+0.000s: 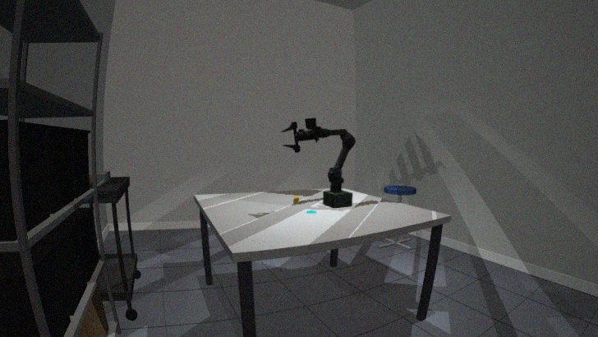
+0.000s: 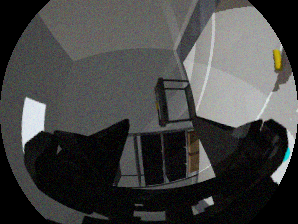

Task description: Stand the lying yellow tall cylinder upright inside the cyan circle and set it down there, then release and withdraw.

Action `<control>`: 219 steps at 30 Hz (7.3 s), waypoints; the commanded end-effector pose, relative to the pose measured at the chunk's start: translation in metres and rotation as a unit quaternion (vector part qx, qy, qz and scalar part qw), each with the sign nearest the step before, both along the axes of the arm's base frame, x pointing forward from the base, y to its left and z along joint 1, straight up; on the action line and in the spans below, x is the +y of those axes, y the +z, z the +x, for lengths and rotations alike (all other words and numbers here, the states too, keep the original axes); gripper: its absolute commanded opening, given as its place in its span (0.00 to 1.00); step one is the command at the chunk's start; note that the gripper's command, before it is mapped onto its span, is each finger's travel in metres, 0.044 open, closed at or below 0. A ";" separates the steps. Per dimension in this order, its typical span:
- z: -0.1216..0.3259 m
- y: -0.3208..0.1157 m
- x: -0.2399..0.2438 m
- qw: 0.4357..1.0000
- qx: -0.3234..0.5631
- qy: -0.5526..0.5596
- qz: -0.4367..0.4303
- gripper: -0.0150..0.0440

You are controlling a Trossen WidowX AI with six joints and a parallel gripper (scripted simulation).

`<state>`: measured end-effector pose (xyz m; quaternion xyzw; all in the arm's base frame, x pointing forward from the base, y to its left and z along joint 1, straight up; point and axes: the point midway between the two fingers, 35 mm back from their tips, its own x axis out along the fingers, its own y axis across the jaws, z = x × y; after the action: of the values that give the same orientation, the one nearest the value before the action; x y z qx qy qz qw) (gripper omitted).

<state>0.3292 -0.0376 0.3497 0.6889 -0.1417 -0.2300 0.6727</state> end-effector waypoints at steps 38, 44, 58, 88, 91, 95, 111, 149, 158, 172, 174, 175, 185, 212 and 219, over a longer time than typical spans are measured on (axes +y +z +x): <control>-0.075 -0.245 -0.127 0.133 0.512 0.636 -0.562 0.78; -0.107 -0.268 -0.129 0.010 0.369 0.727 -0.578 0.78; -0.110 -0.308 -0.132 -0.014 0.327 0.743 -0.584 0.78; -0.110 -0.364 -0.131 -0.014 0.327 0.743 -0.584 0.43; -0.109 -0.355 -0.131 -0.014 0.327 0.743 -0.584 0.43; -0.109 -0.343 -0.132 -0.014 0.327 0.743 -0.584 0.43; -0.111 -0.293 -0.130 -0.014 0.327 0.743 -0.584 0.43; -0.074 -0.267 -0.048 -0.048 0.290 0.739 -0.607 0.43; -0.067 -0.265 -0.026 -0.050 0.287 0.739 -0.608 0.43; -0.059 -0.262 0.011 -0.050 0.286 0.740 -0.607 0.43; -0.059 -0.262 0.016 -0.050 0.286 0.740 -0.607 0.43; -0.058 -0.261 0.019 -0.050 0.286 0.740 -0.606 0.43; -0.057 -0.259 0.046 -0.049 0.286 0.741 -0.606 0.43; -0.067 -0.254 0.120 -0.049 0.285 0.743 -0.604 0.43; -0.072 -0.252 0.138 -0.049 0.285 0.743 -0.604 0.43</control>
<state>0.2588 0.0952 0.0965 0.3998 -0.5705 -0.4021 -0.5942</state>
